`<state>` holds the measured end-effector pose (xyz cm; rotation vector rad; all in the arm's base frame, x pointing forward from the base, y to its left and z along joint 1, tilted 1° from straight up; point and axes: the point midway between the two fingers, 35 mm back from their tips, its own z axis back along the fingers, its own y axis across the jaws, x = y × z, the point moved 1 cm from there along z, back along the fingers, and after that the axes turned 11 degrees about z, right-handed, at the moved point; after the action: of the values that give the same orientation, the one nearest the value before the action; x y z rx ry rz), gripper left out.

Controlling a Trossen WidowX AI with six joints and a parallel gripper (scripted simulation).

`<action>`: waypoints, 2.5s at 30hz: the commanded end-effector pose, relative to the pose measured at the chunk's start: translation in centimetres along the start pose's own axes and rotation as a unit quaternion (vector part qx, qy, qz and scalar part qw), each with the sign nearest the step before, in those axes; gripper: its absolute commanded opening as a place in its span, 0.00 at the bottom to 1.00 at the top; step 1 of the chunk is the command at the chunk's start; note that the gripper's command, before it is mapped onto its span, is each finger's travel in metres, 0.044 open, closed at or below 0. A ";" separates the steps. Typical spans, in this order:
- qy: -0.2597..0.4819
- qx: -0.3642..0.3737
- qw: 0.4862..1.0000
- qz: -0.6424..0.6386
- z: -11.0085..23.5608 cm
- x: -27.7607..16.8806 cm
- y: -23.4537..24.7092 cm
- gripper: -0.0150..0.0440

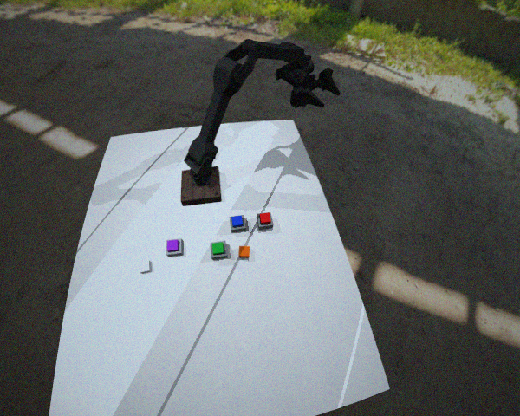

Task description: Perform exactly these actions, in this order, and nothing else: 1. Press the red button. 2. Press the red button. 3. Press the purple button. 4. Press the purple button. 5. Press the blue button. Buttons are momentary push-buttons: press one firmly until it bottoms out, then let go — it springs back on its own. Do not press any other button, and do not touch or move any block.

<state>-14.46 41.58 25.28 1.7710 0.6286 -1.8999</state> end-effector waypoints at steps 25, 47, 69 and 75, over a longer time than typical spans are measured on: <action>-0.062 0.566 0.387 -0.725 -16.4 8.2 27.6 0.93; 0.140 0.665 -0.133 -0.721 -13.8 10.0 35.7 0.93; 0.140 0.665 -0.133 -0.721 -14.2 16.1 35.8 0.29; 0.140 0.665 -0.133 -0.721 -14.3 16.5 35.8 0.29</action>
<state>17.86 21.75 7.65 -0.0016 -0.0168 0.2811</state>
